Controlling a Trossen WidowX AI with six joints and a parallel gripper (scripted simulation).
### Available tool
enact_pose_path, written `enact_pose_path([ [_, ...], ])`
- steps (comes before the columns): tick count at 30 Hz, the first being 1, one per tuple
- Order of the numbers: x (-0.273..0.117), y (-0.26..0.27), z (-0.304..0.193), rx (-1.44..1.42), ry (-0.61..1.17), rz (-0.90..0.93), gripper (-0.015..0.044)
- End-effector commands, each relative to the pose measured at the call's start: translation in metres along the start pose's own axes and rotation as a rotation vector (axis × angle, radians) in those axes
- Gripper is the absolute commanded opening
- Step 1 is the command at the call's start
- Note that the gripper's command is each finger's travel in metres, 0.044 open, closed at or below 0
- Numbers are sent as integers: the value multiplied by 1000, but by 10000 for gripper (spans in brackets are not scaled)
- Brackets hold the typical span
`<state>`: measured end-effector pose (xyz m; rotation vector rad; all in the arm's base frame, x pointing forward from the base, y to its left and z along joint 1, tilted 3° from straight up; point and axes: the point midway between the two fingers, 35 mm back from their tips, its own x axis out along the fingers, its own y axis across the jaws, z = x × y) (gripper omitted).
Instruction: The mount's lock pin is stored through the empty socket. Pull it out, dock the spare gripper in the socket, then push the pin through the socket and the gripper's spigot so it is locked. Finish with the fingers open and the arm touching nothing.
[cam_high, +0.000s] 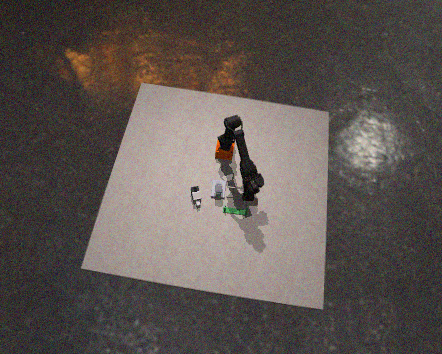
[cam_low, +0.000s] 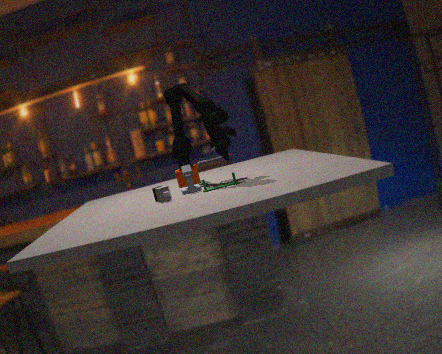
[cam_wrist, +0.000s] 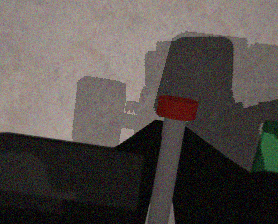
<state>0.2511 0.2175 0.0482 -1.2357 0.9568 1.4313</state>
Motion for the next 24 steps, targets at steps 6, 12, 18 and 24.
enact_pose_path([
  [6, -3, -22, 9, 6, -1, -4, 0],
  [12, -4, -40, 15, 12, -2, -6, 0],
  [18, -5, -57, 22, 17, -2, -9, 0],
  [24, -5, -75, 28, 23, -3, -11, 0],
])
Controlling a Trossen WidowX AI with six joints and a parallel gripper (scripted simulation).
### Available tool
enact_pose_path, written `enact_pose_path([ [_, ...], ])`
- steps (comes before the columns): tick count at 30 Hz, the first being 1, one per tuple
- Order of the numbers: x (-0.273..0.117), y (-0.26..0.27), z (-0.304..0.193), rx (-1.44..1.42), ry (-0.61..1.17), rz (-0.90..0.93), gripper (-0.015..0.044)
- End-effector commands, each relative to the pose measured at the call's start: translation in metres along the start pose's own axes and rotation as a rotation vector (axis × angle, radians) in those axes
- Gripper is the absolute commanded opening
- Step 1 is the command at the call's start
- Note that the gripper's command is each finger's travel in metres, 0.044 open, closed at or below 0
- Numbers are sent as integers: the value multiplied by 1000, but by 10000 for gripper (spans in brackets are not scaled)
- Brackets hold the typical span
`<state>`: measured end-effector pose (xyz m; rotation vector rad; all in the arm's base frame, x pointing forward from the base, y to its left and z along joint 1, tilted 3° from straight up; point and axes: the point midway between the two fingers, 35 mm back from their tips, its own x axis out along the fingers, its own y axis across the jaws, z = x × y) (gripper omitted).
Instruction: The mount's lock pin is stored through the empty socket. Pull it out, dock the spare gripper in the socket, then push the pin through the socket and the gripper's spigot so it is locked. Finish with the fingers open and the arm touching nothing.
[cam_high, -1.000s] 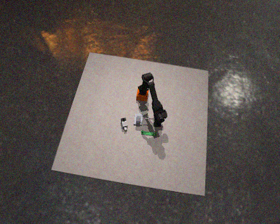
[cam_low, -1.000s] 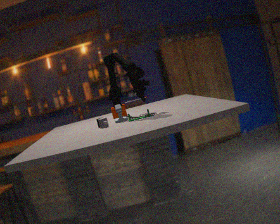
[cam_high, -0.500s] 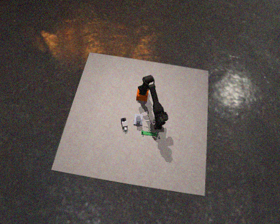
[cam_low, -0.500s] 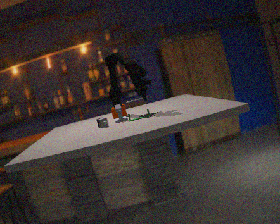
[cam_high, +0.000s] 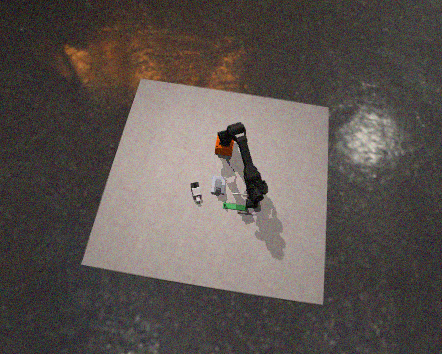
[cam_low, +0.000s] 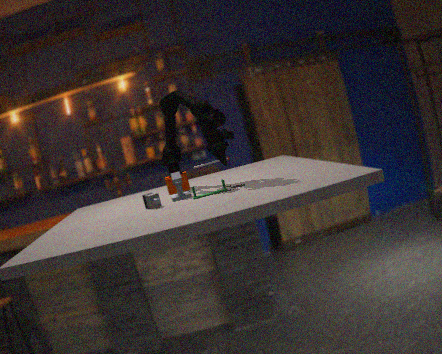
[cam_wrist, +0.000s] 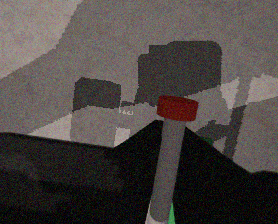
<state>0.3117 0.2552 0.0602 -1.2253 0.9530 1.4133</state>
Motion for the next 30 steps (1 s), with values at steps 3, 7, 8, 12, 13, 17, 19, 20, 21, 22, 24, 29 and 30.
enact_pose_path([
  [3, 2, -16, 5, 10, 2, 1, 0],
  [7, 3, -28, 9, 14, 1, -1, 0],
  [8, 3, -30, 9, 15, 1, -1, 0],
  [12, 4, -32, 10, 16, 1, -2, 0],
  [13, 5, -32, 10, 15, 1, -2, 0],
  [17, 11, -32, 9, 14, -1, -5, 0],
  [19, 14, -32, 8, 14, -1, -6, 0],
  [20, 15, -33, 8, 14, -2, -7, 0],
  [21, 17, -33, 7, 14, -2, -8, 0],
  [22, 19, -33, 7, 13, -3, -9, 0],
  [24, 22, -33, 6, 13, -4, -11, 0],
  [29, 29, -33, 5, 13, -4, -13, 0],
  [30, 31, -33, 5, 13, -5, -14, 0],
])
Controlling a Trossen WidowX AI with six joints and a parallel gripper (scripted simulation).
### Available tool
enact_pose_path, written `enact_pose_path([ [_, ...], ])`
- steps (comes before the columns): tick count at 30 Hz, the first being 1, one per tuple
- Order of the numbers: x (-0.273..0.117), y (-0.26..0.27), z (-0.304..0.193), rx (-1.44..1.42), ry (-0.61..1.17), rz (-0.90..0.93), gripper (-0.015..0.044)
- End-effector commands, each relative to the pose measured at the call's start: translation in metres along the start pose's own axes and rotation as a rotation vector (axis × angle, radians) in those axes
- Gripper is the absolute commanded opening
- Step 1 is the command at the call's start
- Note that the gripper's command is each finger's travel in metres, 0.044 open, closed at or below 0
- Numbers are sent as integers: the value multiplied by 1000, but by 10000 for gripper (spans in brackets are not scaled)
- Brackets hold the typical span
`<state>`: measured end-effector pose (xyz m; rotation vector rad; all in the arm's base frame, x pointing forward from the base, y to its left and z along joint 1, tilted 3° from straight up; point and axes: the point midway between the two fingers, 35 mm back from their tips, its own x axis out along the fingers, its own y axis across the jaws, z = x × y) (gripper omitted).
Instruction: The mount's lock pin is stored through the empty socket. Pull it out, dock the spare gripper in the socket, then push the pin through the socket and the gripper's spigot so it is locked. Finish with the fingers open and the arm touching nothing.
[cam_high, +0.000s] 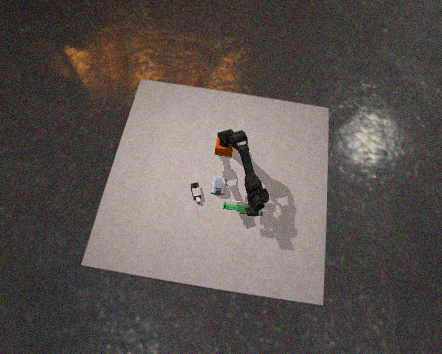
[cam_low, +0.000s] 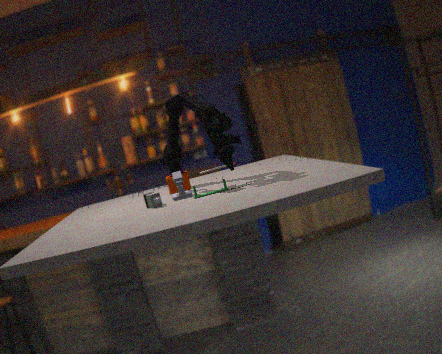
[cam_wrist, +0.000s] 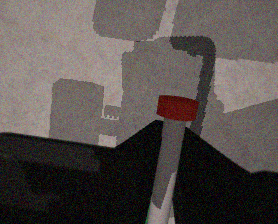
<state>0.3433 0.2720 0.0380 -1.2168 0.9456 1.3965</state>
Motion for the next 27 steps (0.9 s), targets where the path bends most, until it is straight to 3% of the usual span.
enact_pose_path([
  [1, 7, 1, -2, 0, 1, 1, 0],
  [27, 43, 1, -10, -2, -5, -12, 0],
])
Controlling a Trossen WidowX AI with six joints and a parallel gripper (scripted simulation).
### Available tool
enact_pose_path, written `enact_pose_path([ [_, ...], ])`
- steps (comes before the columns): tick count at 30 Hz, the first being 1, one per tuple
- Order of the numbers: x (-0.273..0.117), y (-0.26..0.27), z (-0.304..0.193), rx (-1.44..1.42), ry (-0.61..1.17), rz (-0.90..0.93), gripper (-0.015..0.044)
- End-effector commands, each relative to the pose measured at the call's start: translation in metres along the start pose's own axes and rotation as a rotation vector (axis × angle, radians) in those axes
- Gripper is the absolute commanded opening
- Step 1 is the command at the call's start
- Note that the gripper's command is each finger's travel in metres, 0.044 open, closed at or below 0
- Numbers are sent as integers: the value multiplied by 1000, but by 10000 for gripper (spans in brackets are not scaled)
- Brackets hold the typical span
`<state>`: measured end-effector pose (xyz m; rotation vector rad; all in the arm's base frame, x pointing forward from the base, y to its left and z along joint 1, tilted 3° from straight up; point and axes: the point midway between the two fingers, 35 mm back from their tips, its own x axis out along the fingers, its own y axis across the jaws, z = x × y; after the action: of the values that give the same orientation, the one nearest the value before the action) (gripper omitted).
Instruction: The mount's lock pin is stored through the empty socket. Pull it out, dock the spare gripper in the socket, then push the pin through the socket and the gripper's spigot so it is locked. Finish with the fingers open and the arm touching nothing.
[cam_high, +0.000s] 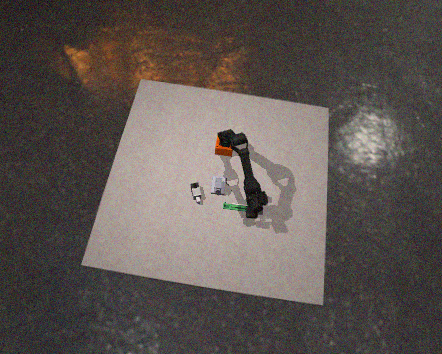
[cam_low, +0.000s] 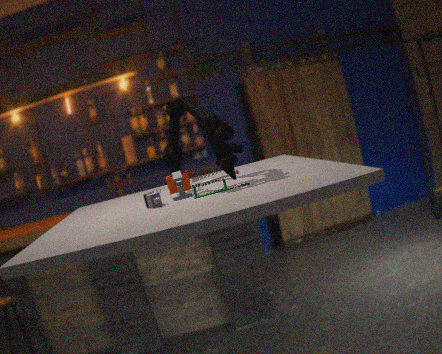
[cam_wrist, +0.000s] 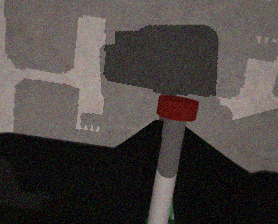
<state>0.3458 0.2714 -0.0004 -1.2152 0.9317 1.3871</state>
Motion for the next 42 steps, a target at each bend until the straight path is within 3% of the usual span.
enact_pose_path([
  [1, 7, 1, -2, -4, 1, 3, 0],
  [12, 7, 1, -2, -4, 1, 2, 0],
  [20, 7, 1, -2, 0, 1, 3, 200],
  [42, -45, 0, 10, -5, -1, -1, 200],
])
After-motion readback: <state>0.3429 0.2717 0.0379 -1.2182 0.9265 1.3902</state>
